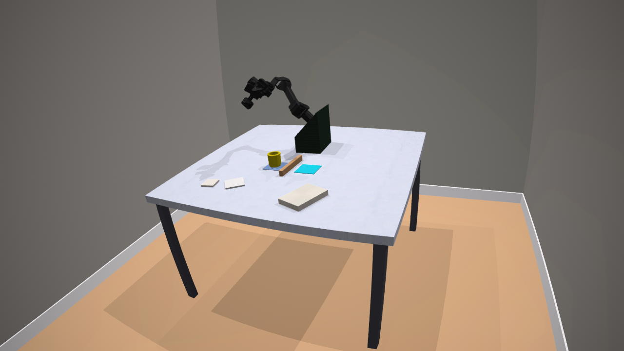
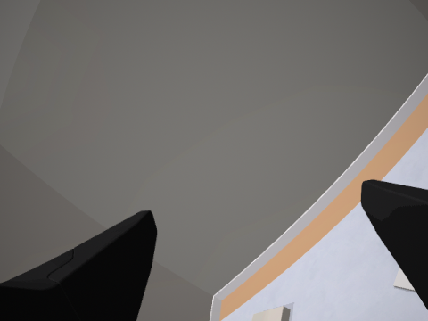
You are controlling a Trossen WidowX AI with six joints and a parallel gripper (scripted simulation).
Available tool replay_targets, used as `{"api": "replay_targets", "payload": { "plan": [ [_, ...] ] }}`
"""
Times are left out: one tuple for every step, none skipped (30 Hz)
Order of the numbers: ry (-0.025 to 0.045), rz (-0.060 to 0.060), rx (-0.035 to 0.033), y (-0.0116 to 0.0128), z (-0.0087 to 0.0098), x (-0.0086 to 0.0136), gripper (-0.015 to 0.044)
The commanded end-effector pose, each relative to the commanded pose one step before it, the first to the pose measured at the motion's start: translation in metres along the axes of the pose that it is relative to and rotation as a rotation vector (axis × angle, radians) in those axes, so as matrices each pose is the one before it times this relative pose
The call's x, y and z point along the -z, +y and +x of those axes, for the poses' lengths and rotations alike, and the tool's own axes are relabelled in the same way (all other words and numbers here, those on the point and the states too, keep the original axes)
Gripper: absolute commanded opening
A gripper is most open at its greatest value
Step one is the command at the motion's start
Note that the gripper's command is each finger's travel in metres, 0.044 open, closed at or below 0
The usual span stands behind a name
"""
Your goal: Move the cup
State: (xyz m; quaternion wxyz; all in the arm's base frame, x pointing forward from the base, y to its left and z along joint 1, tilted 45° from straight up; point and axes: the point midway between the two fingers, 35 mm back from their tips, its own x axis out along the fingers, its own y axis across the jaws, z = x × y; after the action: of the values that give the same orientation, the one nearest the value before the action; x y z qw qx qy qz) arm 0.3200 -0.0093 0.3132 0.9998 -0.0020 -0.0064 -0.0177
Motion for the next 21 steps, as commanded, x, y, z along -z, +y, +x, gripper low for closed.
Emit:
{"api": "replay_targets", "payload": {
  "plan": [
    [0.01343,-0.0073,0.00640,-0.00096,0.00158,0.00288,0.0374],
    [0.04056,-0.0225,0.01864,-0.00278,0.00462,0.00868,0.0347],
    [0.06841,-0.0393,0.02911,-0.00419,0.00753,0.01447,0.0321],
    [0.08548,-0.0513,0.03250,-0.00424,0.00922,0.01770,0.0295],
    [0.08661,-0.0546,0.02878,-0.00313,0.00931,0.01744,0.0269],
    [0.08735,-0.0578,0.02501,-0.00204,0.00937,0.01706,0.0242],
    [0.08780,-0.0610,0.02126,-0.00100,0.00940,0.01660,0.0216],
    [0.07749,-0.0564,0.01566,0.00000,0.00835,0.01412,0.0190],
    [0.08284,-0.0631,0.01361,0.00078,0.00887,0.01459,0.0167],
    [0.08759,-0.0700,0.01096,0.00164,0.00931,0.01483,0.0167],
    [0.08500,-0.0768,0.00773,0.00192,0.00919,0.01304,0.0167],
    [0.08456,-0.0799,0.00399,0.00268,0.00911,0.01232,0.0167],
    [0.08355,-0.0828,0.00036,0.00334,0.00898,0.01148,0.0167],
    [0.08230,-0.0856,-0.00311,0.00390,0.00881,0.01060,0.0167],
    [0.08082,-0.0884,-0.00640,0.00436,0.00862,0.00968,0.0167],
    [0.07913,-0.0911,-0.00949,0.00471,0.00840,0.00873,0.0167],
    [0.07724,-0.0938,-0.01237,0.00495,0.00815,0.00777,0.0167],
    [0.07519,-0.0964,-0.01501,0.00508,0.00788,0.00681,0.0167],
    [0.07299,-0.0989,-0.01741,0.00510,0.00759,0.00585,0.0167],
    [0.07066,-0.1014,-0.01956,0.00500,0.00727,0.00493,0.0167],
    [0.04416,-0.0667,-0.01415,0.00482,0.00472,0.00074,0.0167]
  ]
}}
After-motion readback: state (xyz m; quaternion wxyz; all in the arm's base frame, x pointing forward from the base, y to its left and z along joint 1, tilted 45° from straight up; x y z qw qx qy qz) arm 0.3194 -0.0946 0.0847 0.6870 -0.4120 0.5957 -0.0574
